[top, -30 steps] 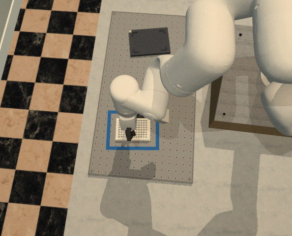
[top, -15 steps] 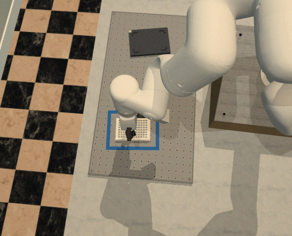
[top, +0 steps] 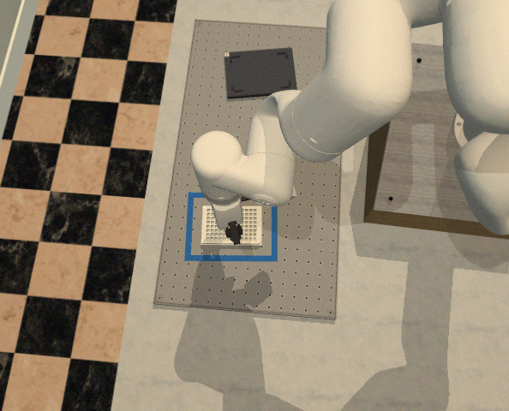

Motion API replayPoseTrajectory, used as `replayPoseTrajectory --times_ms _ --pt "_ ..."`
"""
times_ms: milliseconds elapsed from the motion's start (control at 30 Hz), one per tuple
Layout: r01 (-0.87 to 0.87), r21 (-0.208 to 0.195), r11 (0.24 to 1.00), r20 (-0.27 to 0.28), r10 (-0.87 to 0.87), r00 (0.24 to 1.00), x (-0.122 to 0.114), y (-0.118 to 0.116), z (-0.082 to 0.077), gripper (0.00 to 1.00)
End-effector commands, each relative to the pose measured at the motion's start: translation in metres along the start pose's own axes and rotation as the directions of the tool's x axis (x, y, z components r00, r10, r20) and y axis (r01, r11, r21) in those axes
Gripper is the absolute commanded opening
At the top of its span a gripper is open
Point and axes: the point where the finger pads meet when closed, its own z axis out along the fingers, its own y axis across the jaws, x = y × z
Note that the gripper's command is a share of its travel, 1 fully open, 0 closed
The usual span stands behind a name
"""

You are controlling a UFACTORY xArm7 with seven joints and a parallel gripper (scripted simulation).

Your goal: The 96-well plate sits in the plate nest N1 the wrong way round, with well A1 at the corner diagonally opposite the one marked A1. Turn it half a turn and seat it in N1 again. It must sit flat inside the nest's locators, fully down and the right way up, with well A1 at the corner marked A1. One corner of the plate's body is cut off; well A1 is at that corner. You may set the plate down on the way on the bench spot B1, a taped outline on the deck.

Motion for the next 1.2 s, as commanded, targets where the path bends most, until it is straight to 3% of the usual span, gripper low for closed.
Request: replayPoseTrajectory --times_ms 0,267,633,700,1167 --pt "0.174 -0.003 0.985 0.006 -0.174 0.985 -0.0012 -0.0010 -0.0011 1.00" --pt "0.367 -0.002 0.930 0.007 -0.367 0.930 -0.0012 -0.0010 -0.0011 1.00" --pt "0.676 0.001 0.737 0.007 -0.676 0.737 -0.0012 -0.0009 -0.0011 1.00" --pt "0.676 0.001 0.737 0.007 -0.676 0.737 -0.0012 -0.0009 -0.0011 1.00" --pt "0.935 0.004 0.354 0.006 -0.935 0.354 -0.0012 -0.0008 -0.0011 1.00"
